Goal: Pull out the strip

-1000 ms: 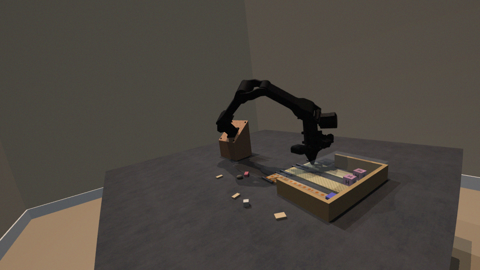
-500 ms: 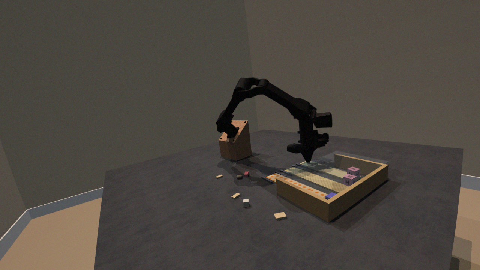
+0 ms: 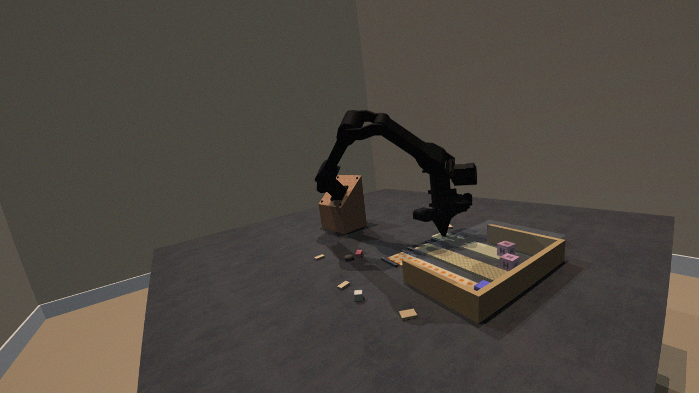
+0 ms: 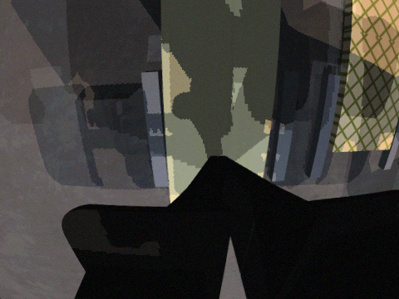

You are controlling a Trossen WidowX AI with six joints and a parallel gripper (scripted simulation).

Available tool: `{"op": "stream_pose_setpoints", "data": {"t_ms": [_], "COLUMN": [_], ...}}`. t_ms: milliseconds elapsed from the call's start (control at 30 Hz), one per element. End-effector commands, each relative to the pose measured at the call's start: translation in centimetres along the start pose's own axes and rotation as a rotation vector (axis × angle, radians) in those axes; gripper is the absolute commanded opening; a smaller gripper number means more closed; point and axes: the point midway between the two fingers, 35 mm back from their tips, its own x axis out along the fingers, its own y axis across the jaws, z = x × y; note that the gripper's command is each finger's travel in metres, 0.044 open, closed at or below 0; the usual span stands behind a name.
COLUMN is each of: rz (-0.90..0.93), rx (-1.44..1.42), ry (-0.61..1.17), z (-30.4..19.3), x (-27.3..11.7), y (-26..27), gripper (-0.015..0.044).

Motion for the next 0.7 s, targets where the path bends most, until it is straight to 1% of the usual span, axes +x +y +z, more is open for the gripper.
{"op": "stream_pose_setpoints", "data": {"t_ms": [0,667], "rz": [0.001,0.001], "rx": [-0.002,-0.003], "ry": [0.023,0.024], "z": [-1.3,-4.2], "x": [0.4,0.3], "y": [-0.2,-0.2], "gripper": [0.0,0.0]}}
